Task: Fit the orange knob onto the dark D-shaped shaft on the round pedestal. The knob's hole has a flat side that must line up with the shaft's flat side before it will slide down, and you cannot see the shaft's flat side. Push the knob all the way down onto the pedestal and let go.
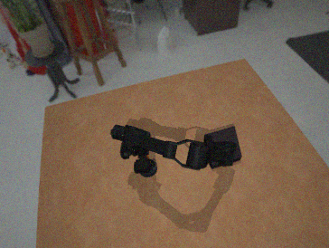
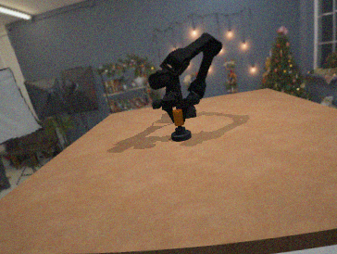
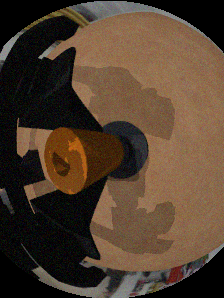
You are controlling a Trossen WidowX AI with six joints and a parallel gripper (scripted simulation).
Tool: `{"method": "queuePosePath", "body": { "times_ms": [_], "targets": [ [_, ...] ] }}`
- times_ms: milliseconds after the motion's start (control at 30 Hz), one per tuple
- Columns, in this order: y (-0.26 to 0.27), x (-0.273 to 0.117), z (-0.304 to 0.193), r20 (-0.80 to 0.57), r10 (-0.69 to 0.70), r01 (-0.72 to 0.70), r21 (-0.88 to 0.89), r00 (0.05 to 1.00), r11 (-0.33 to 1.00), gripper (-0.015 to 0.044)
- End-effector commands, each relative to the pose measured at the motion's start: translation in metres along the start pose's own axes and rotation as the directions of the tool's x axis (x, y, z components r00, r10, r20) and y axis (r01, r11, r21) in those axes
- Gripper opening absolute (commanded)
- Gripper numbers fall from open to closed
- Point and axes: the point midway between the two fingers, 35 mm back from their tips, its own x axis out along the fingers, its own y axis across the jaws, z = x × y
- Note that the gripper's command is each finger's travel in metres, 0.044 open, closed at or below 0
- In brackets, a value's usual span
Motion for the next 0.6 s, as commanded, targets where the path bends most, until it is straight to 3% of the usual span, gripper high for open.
{"method": "queuePosePath", "body": {
  "times_ms": [0, 567],
  "targets": [
    [0.0006, 0.0001, 0.0006, 0.003, 0.001, -0.001, 0.002, 1.000, 1.000, 0.0000],
    [-0.0016, -0.0030, -0.0006, 0.003, 0.000, 0.000, 0.054, 1.000, 0.999, 0.0000]
  ]
}}
